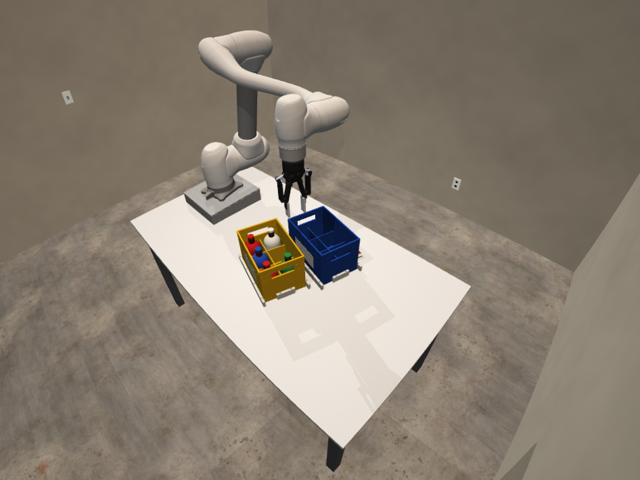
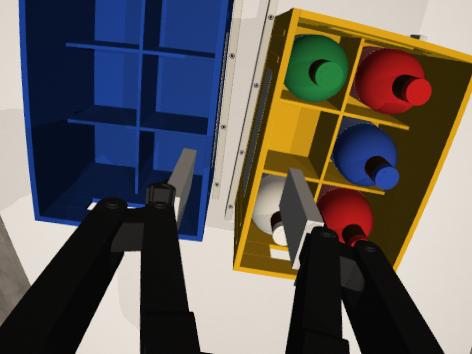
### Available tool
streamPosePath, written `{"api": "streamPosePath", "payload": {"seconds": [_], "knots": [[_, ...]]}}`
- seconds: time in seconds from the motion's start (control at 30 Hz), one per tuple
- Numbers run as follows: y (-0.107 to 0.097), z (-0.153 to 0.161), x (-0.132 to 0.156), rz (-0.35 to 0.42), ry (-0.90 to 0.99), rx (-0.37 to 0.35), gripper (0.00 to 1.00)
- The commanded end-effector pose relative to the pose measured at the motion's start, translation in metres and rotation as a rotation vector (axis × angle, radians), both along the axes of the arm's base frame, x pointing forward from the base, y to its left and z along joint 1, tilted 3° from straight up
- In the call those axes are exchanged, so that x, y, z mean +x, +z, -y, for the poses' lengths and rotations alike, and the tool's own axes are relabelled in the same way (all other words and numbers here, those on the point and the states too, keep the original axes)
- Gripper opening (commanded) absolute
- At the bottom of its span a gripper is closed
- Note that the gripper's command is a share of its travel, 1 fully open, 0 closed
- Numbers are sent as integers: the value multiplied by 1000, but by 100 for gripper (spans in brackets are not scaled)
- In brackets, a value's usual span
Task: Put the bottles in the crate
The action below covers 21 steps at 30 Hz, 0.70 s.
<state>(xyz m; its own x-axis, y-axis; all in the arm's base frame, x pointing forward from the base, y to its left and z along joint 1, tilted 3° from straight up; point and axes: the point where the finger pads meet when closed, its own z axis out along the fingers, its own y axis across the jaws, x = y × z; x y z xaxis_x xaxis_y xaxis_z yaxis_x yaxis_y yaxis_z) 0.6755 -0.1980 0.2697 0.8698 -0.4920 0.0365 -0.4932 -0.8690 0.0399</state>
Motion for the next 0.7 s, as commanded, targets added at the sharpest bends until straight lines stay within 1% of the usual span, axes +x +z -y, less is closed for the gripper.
{"api": "streamPosePath", "payload": {"seconds": [0.0, 0.43, 0.5, 0.67], "knots": [[3, 8, -5, 0, 0, 0, 38], [22, 58, -42, 0, 0, 0, 38], [22, 58, -42, 0, 0, 0, 38], [30, 77, -56, 0, 0, 0, 38]]}}
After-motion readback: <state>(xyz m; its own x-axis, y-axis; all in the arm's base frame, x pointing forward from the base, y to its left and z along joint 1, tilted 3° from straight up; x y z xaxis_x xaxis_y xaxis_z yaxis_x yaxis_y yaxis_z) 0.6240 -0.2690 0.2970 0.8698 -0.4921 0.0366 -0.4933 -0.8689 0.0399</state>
